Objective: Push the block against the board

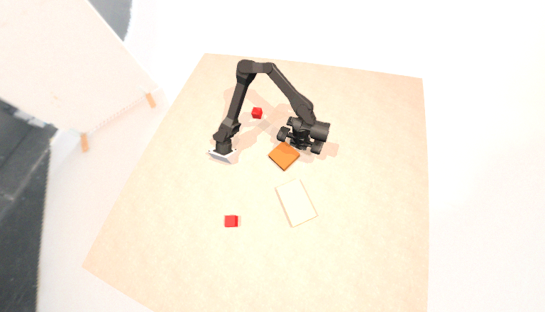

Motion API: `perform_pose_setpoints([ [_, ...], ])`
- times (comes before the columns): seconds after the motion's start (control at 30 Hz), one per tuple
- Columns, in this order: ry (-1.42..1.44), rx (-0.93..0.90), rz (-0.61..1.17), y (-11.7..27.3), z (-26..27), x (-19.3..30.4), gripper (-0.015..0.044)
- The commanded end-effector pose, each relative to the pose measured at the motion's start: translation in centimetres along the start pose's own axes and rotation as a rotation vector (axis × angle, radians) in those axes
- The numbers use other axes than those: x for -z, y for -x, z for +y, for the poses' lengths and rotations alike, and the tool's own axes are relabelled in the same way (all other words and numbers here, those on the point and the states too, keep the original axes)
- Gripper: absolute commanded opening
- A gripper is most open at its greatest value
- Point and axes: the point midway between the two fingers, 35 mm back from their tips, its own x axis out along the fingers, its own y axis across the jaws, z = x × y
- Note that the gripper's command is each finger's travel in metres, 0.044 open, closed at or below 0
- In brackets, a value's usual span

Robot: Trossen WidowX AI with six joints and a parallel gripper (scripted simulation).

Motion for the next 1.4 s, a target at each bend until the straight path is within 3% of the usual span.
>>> perform_pose_setpoints([
  [0.0,-0.001,0.004,0.001,0.2,-0.1,-0.6,0.0],
  [0.67,-0.001,-0.002,-0.001,0.3,-0.2,-3.0,0.0],
  [0.8,-0.002,0.003,-0.003,5.3,-0.1,-2.9,0.0],
  [0.97,-0.007,0.004,-0.003,5.7,-0.1,-2.9,0.0],
  [1.37,-0.362,0.004,-0.002,5.6,-1.0,0.2,0.0],
])
